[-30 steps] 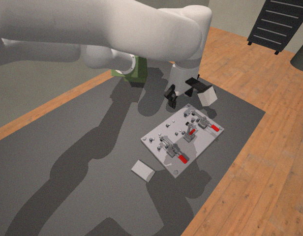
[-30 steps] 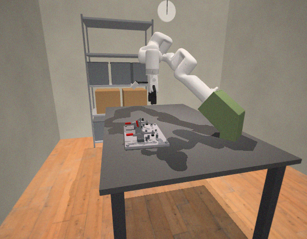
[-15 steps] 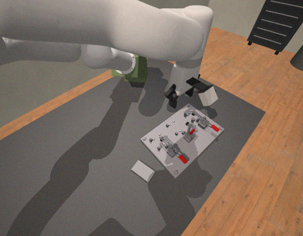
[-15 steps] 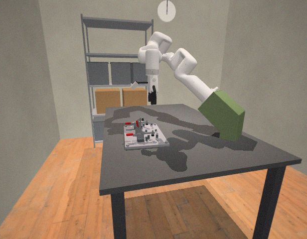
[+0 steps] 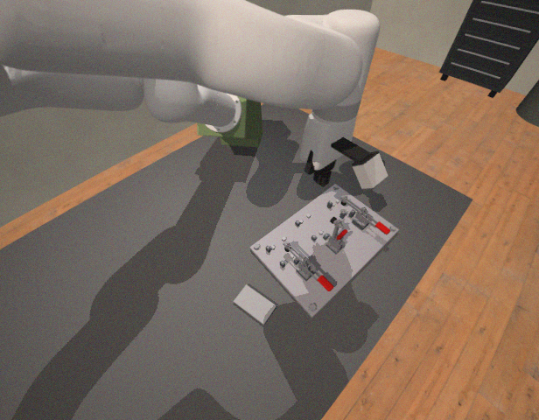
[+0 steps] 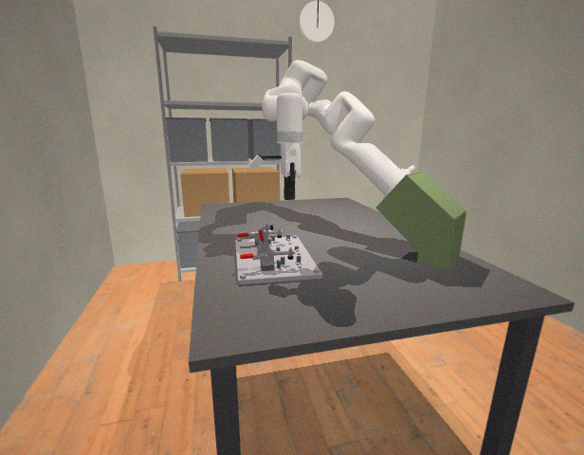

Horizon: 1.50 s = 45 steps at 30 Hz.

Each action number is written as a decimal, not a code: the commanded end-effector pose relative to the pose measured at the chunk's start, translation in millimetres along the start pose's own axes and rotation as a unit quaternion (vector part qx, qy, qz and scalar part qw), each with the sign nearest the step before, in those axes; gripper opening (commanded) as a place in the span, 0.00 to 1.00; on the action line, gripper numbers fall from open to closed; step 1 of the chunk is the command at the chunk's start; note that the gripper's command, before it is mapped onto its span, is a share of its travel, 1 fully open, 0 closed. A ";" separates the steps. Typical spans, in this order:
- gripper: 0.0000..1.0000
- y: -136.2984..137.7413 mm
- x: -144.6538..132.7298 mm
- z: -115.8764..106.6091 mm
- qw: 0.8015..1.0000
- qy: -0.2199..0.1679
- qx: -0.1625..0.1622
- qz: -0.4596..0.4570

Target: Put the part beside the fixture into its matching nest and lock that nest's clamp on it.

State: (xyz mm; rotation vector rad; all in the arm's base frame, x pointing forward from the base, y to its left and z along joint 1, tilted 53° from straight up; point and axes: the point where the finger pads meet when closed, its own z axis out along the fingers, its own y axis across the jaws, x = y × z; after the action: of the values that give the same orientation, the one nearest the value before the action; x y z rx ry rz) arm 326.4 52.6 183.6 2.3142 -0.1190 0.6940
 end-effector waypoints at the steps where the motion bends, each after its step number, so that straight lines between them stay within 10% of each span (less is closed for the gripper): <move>1: 0.00 -0.3 0.8 -0.7 1.000 0.001 0.001 0.001; 19: 0.00 -0.3 0.8 -0.7 1.000 0.001 0.001 0.001; 20: 0.47 -0.3 0.8 -0.7 1.000 0.001 0.001 0.001; 45: 0.47 -0.3 0.8 -0.7 1.000 0.001 0.001 0.001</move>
State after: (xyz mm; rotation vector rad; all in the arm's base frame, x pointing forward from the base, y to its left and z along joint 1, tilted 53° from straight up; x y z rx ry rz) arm 326.4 52.6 183.6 2.3141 -0.1190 0.6939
